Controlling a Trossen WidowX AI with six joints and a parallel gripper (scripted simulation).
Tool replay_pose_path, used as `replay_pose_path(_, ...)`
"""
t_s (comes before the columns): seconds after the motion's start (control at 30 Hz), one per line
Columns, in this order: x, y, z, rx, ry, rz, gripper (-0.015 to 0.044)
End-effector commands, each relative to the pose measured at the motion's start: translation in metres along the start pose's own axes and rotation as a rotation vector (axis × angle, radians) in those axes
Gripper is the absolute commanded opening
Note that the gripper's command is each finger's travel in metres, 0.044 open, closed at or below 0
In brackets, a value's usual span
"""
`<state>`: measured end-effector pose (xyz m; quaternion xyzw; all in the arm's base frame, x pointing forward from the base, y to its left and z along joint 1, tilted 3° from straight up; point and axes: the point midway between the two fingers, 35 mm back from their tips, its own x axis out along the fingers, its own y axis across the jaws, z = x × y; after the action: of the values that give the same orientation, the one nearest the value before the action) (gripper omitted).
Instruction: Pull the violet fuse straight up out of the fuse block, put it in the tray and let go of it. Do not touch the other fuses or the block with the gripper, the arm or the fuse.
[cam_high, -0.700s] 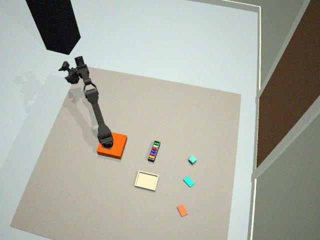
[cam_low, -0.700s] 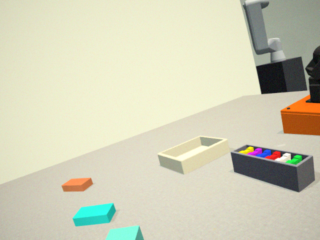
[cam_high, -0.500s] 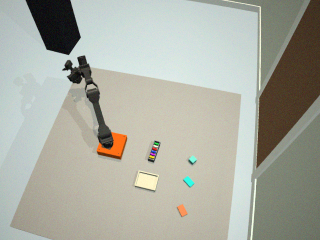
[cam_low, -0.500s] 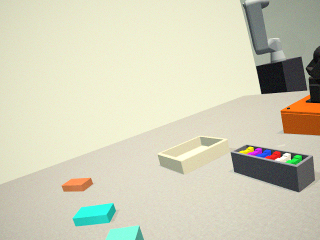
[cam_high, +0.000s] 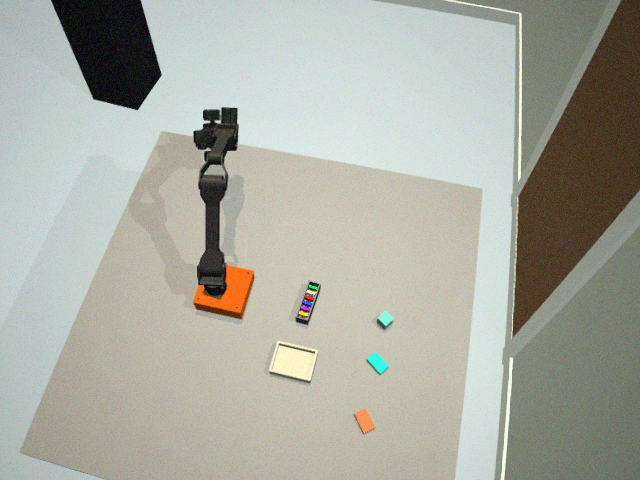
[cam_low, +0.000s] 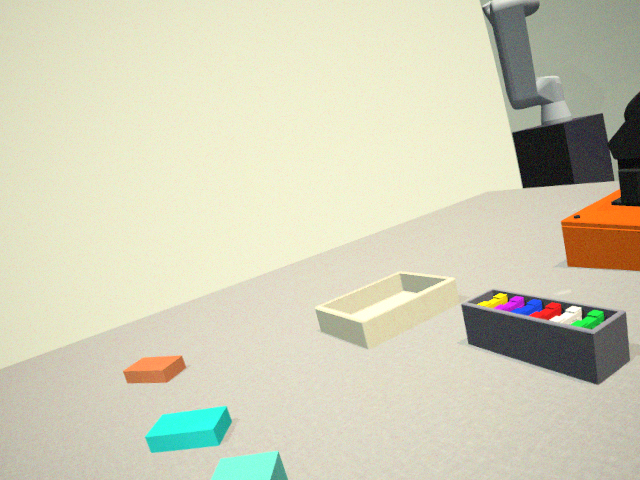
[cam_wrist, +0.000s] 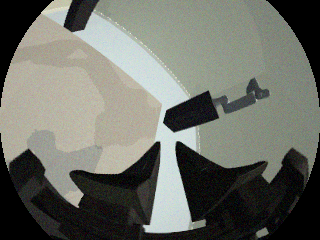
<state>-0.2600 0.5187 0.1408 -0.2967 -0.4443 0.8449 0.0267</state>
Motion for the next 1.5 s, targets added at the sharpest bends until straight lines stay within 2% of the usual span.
replay_pose_path(0.0,-0.049,0.014,-0.053,0.23,0.137,-0.009,0.0074)
replay_pose_path(0.4,-0.218,0.082,-0.164,0.904,0.514,-0.154,0.0074)
replay_pose_path(0.77,-0.38,0.19,-0.195,1.545,0.832,-0.417,0.0074)
replay_pose_path(0.93,-0.446,0.248,-0.183,1.832,0.967,-0.583,0.0074)
replay_pose_path(1.13,-0.512,0.322,-0.143,2.228,1.086,-0.818,0.0074)
replay_pose_path(1.33,-0.557,0.394,-0.081,2.626,1.172,-1.106,0.0074)
replay_pose_path(1.47,-0.574,0.438,-0.029,2.896,1.204,-1.34,0.0074)
